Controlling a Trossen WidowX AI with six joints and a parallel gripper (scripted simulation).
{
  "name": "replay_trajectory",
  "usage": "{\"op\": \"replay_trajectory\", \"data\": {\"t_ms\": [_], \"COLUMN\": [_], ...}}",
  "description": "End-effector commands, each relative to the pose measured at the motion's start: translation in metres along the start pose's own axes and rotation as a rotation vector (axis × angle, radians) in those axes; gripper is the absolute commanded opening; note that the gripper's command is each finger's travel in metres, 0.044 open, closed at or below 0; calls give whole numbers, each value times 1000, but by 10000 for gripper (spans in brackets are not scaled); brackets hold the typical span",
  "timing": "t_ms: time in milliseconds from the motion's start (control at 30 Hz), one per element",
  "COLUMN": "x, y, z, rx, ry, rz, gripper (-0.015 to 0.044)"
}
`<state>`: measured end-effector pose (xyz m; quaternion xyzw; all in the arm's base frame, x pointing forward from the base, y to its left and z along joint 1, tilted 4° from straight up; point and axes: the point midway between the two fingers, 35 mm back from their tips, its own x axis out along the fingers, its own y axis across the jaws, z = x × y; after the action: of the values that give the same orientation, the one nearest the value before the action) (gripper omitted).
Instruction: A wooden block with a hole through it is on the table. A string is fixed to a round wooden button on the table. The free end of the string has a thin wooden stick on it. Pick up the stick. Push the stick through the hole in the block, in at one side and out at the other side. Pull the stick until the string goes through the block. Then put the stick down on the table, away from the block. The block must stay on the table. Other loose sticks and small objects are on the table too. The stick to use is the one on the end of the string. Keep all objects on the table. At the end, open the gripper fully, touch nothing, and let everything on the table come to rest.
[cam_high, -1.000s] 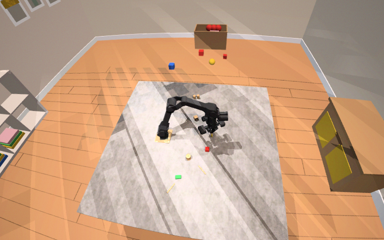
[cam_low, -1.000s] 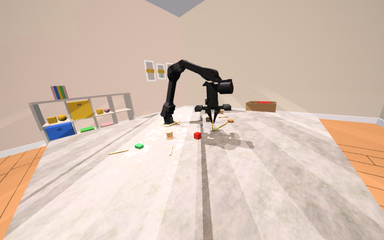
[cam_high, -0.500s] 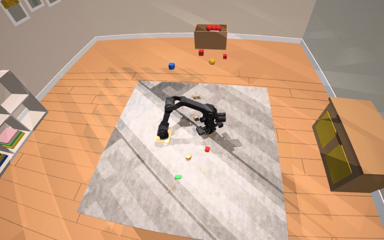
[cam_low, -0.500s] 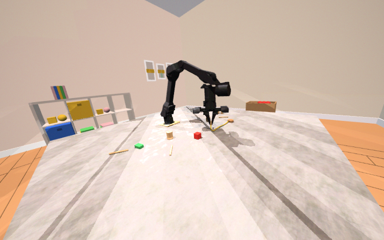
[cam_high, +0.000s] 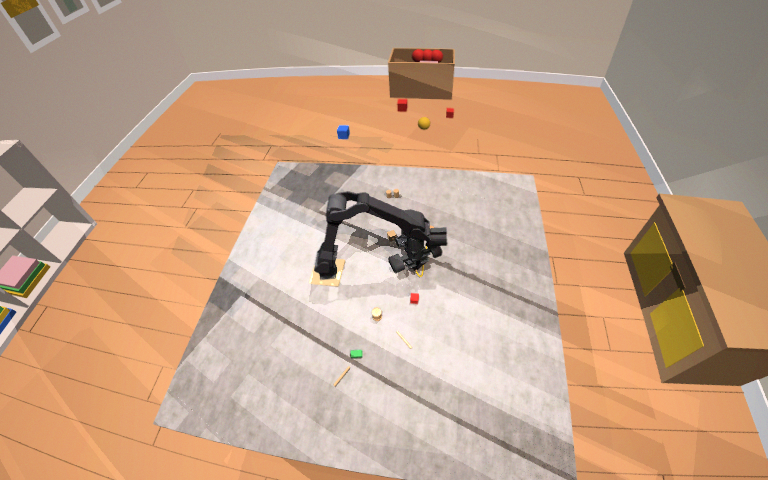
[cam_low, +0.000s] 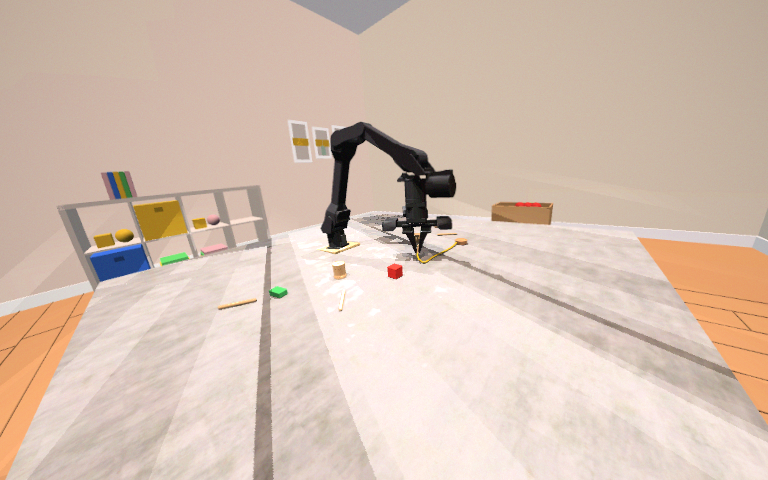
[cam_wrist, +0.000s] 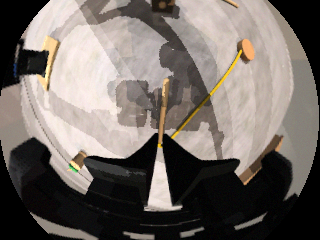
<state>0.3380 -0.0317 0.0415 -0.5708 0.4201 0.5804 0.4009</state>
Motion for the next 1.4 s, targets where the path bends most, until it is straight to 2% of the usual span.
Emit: {"op": "replay_trajectory", "data": {"t_ms": [0, 1367], "x": [3, 10], "y": [4, 10], "z": [2, 44], "rx": [3, 2], "ry": [0, 1], "rz": [-1, -2], "gripper": [0, 0]}}
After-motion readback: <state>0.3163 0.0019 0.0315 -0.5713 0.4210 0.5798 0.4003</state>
